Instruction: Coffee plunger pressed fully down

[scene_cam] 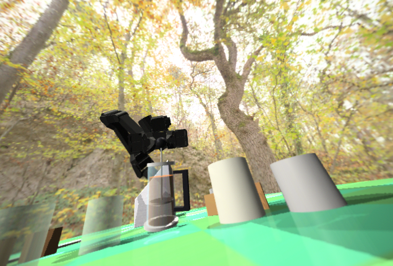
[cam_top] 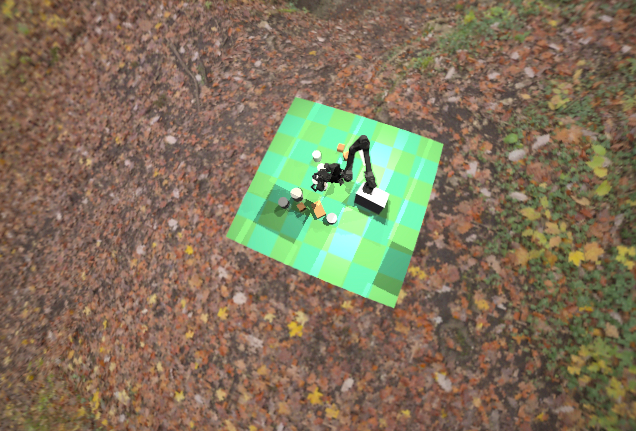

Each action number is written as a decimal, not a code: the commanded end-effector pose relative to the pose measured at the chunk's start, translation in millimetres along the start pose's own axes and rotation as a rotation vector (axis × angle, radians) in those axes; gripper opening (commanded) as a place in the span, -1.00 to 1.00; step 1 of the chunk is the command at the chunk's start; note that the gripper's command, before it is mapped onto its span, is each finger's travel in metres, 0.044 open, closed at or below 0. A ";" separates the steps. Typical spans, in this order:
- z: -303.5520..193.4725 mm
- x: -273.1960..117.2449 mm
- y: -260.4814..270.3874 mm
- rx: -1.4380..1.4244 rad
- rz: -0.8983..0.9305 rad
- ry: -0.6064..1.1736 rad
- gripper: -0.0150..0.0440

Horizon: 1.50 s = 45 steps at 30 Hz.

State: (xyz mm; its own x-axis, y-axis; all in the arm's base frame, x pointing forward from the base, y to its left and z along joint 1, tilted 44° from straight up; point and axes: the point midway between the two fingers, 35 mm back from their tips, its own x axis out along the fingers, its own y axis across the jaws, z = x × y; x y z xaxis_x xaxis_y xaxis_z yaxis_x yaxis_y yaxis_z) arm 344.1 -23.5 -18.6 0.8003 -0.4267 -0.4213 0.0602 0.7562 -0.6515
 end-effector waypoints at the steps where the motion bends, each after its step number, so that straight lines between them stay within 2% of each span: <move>1: -24.4 6.0 -1.8 -0.035 -0.007 0.082 -0.08; 45: -17.3 17.7 1.5 -0.035 -0.008 0.081 -0.08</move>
State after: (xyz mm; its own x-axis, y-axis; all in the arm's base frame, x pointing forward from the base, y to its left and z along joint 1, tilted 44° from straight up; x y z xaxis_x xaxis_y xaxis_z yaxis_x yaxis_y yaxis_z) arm 350.5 -33.9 -33.2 0.7654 -0.4573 -0.4528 0.0491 0.7430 -0.6675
